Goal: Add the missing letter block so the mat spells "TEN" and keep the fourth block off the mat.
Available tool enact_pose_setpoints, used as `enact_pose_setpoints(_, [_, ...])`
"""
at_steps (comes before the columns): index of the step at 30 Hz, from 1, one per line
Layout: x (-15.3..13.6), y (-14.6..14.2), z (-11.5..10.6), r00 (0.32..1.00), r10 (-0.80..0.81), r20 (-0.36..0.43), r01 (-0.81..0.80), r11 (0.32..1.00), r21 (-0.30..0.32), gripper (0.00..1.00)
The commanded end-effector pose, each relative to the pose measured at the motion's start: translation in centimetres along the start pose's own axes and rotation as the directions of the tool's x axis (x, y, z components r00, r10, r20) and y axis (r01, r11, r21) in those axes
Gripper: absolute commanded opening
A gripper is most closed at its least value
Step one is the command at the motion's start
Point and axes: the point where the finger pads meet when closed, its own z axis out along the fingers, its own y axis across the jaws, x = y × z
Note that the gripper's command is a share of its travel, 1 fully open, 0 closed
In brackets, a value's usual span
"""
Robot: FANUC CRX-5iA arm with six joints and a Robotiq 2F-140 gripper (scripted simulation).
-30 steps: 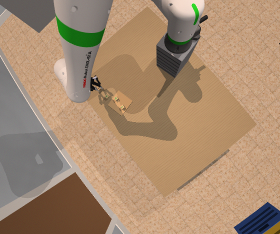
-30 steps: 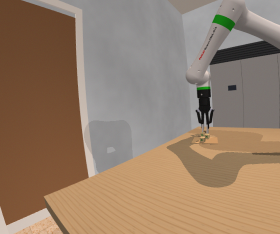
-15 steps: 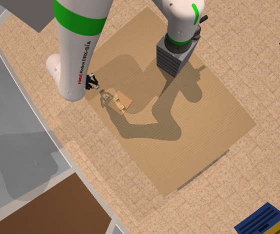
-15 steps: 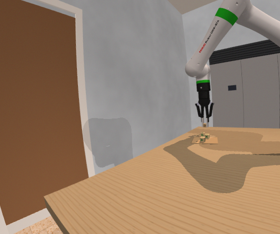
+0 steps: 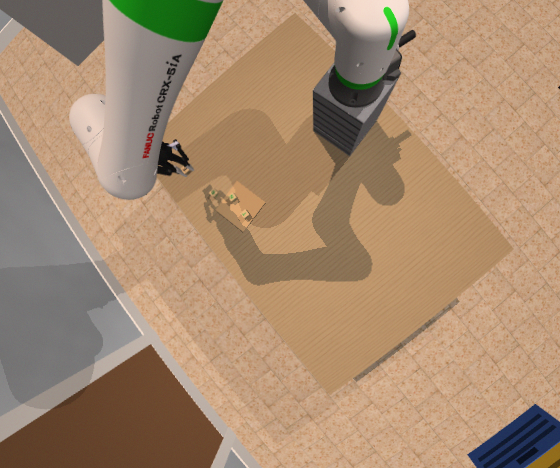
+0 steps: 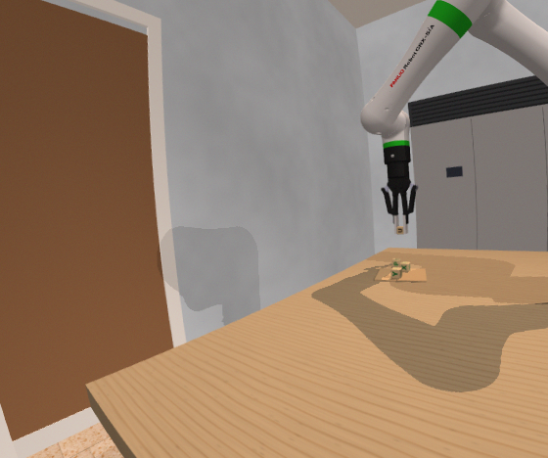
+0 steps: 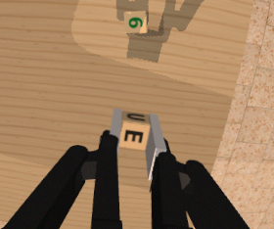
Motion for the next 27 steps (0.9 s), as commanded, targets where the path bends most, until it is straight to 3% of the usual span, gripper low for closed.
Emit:
enact_pose_setpoints(1, [0.0, 0.0, 0.0, 1.000, 0.000, 0.000, 0.000, 1.000, 0.000, 0.13])
enact_pose_setpoints(5, [1.0, -0.1, -0.1, 1.000, 0.000, 0.000, 0.000, 1.000, 0.000, 0.13])
enact_pose_setpoints(8, [7.0, -1.1, -0.2, 1.000, -0.003, 0.000, 0.003, 1.000, 0.000, 0.13])
enact_pose_setpoints(12, [11.7, -2.5, -0.4, 1.000, -0.005, 0.000, 0.005, 1.000, 0.000, 0.13])
enact_pose_setpoints(14, [11.7, -2.5, -0.4, 1.000, -0.005, 0.000, 0.005, 1.000, 0.000, 0.13])
enact_pose_setpoints(15, [14.6, -3.6, -0.4, 1.000, -0.007, 0.000, 0.007, 1.000, 0.000, 0.13])
enact_pose_setpoints(18, [17.8, -5.2, -0.4, 1.000, -0.008, 0.000, 0.008, 1.000, 0.000, 0.13])
enact_pose_setpoints(20, [19.1, -6.0, -0.5, 1.000, -0.009, 0.000, 0.009, 1.000, 0.000, 0.13])
enact_pose_setpoints(27, [19.3, -6.1, -0.5, 1.000, -0.009, 0.000, 0.009, 1.000, 0.000, 0.13])
